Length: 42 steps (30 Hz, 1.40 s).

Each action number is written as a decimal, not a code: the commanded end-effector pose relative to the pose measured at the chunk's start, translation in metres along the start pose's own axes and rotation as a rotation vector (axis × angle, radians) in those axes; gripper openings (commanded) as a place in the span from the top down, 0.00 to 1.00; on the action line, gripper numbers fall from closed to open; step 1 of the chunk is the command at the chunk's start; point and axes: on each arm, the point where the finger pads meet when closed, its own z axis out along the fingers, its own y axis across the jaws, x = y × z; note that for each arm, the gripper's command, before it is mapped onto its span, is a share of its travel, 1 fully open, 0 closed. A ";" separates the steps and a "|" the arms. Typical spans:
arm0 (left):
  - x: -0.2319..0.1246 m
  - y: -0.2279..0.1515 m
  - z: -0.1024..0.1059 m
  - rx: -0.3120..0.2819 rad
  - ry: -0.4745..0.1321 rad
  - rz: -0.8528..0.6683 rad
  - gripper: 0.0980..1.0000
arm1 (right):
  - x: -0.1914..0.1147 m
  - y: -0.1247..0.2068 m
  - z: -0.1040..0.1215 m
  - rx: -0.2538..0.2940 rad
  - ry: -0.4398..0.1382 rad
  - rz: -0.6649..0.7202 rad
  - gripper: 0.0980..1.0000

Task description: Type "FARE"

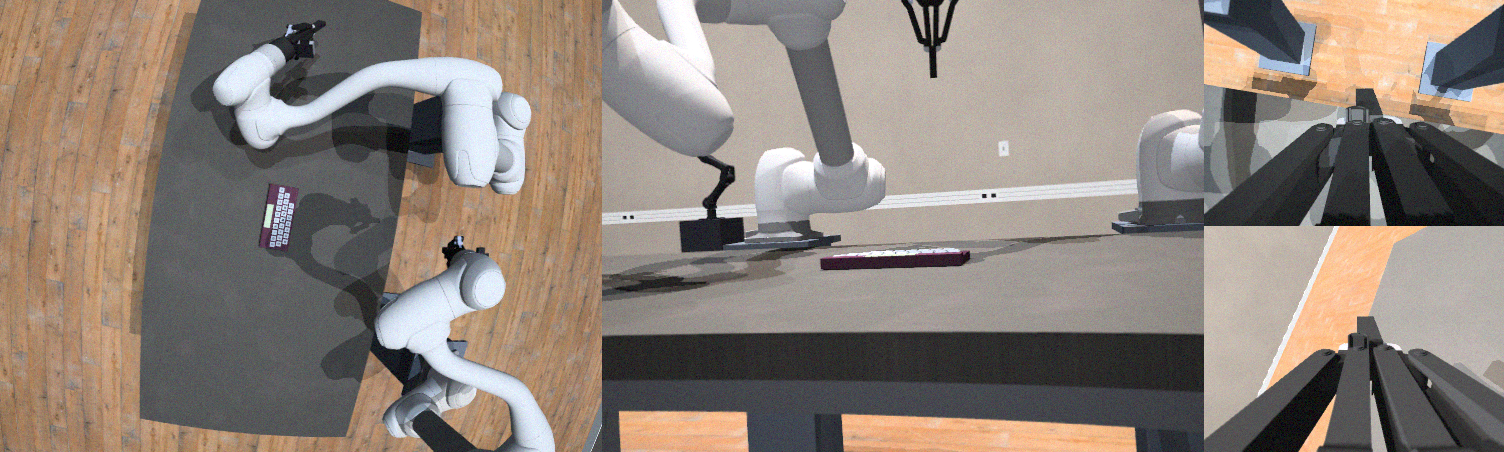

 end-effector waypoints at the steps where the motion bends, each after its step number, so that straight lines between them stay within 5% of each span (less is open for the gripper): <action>1: 0.000 0.000 -0.001 0.001 -0.001 0.000 1.00 | 0.001 -0.001 -0.001 -0.001 -0.001 0.001 1.00; 17: 0.000 0.000 -0.001 0.001 -0.001 0.000 1.00 | 0.001 -0.001 -0.001 -0.001 -0.001 0.001 1.00; 18: 0.000 0.000 -0.001 0.001 -0.001 0.000 1.00 | 0.001 -0.001 -0.001 -0.001 -0.001 0.001 0.00; 34: -0.059 -0.019 0.003 -0.015 0.000 -0.398 1.00 | 0.003 -0.015 0.021 -0.033 0.016 0.062 0.00; 42: -0.113 -0.031 0.009 -0.029 -0.002 -0.737 1.00 | 0.011 -0.042 0.070 -0.099 0.058 0.198 0.00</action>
